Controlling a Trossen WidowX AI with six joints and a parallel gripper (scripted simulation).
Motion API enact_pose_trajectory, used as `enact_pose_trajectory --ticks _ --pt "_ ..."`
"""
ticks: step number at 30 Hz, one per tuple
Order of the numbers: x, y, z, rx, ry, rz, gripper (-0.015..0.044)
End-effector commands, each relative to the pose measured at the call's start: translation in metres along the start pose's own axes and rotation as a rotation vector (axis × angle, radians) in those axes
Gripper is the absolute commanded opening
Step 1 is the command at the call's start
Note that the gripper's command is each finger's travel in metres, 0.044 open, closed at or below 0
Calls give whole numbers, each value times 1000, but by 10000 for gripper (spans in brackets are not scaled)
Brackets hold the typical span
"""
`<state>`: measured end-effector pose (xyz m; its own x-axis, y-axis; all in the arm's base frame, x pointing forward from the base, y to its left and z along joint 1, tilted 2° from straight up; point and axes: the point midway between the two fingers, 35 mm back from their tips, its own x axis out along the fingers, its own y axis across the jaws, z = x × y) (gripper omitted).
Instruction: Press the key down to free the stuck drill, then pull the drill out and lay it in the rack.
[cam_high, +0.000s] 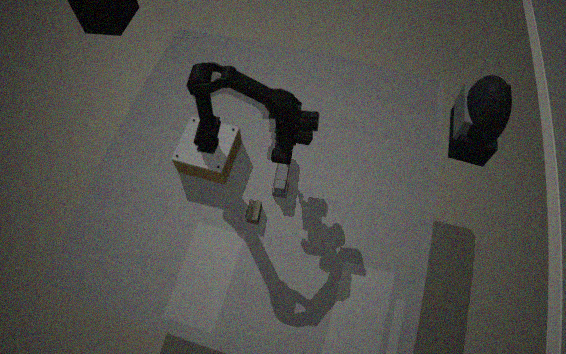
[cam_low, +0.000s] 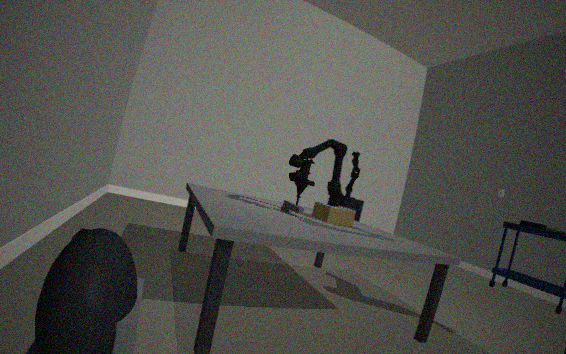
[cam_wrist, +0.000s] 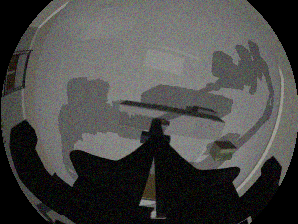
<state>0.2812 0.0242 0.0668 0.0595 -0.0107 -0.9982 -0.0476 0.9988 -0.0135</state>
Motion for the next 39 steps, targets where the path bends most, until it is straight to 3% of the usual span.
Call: enact_pose_trajectory --ticks 1,39 --pt "4 0 -3 -5 7 3 0" --pt "3 1 -10 -5 8 3 0"
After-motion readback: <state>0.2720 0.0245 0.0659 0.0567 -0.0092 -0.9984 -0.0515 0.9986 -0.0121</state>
